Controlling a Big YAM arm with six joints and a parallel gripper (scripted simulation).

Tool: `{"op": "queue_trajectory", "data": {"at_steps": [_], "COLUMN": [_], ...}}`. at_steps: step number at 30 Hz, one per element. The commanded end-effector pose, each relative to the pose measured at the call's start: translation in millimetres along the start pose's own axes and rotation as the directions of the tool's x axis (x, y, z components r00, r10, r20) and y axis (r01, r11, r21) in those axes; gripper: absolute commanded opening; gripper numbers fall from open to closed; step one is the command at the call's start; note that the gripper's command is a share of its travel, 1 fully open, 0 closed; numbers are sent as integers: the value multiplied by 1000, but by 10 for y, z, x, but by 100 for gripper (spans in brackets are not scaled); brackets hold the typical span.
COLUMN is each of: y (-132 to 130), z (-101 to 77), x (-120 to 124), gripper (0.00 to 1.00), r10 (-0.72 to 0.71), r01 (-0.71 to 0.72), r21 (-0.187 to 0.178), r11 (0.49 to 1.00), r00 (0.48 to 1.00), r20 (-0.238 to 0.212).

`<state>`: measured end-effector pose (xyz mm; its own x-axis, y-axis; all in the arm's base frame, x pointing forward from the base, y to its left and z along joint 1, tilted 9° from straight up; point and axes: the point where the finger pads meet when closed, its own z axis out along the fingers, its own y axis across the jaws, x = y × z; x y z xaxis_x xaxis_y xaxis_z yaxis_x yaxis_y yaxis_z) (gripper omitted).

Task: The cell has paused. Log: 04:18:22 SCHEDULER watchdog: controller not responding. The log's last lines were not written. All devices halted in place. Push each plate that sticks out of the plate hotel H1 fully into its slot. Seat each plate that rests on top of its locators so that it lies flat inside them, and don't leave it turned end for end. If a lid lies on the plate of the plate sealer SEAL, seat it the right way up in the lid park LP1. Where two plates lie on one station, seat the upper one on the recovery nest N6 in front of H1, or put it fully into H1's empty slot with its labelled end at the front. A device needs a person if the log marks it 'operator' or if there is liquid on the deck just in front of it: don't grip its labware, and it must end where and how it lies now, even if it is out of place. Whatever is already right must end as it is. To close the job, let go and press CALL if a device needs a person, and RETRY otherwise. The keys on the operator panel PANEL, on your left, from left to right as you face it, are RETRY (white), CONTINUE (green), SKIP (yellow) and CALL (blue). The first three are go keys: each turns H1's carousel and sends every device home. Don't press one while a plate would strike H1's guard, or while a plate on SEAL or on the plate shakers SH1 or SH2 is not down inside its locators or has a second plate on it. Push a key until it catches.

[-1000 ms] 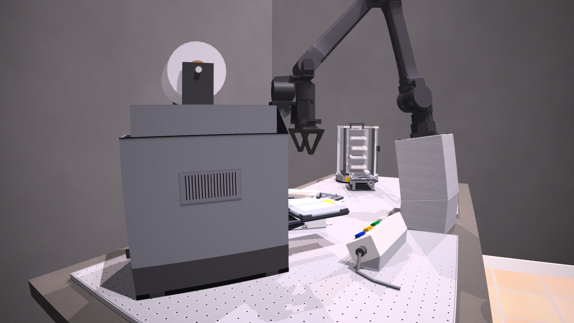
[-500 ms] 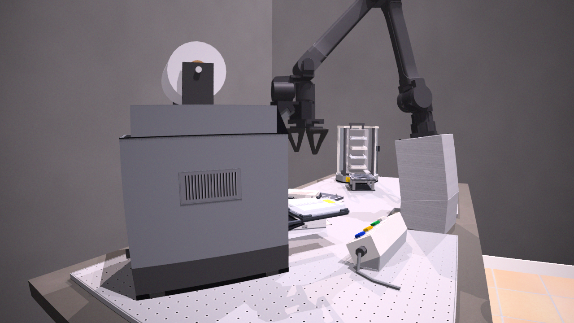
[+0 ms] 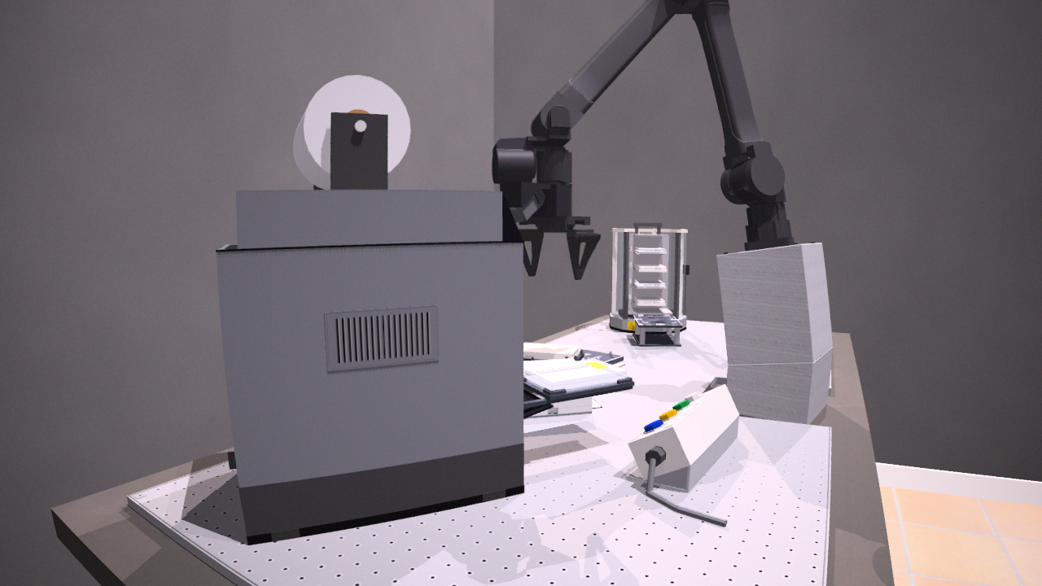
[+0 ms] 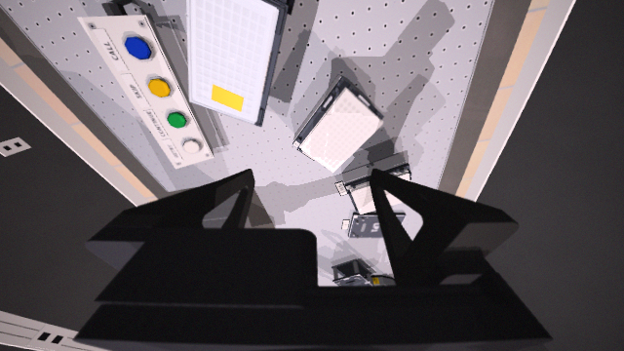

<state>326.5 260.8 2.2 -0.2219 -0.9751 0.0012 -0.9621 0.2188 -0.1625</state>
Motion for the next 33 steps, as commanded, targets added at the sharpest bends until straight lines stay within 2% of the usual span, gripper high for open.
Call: {"op": "queue_trajectory", "data": {"at_steps": [1,9,21,23,33], "y": [-36,-36,-35,-35,-34], "z": [-34,-33,-33,-33,-32], "x": [-22,-21,-21,-21,-20], "gripper": [100,100,100,100,100], "r10": [-132,-269,-525,-525,-707], "r01": [132,269,525,525,707], "r21": [13,14,16,16,16], "r11": [991,963,851,851,707], "r00": [991,963,851,851,707], "r20": [11,9,5,5,1]}}
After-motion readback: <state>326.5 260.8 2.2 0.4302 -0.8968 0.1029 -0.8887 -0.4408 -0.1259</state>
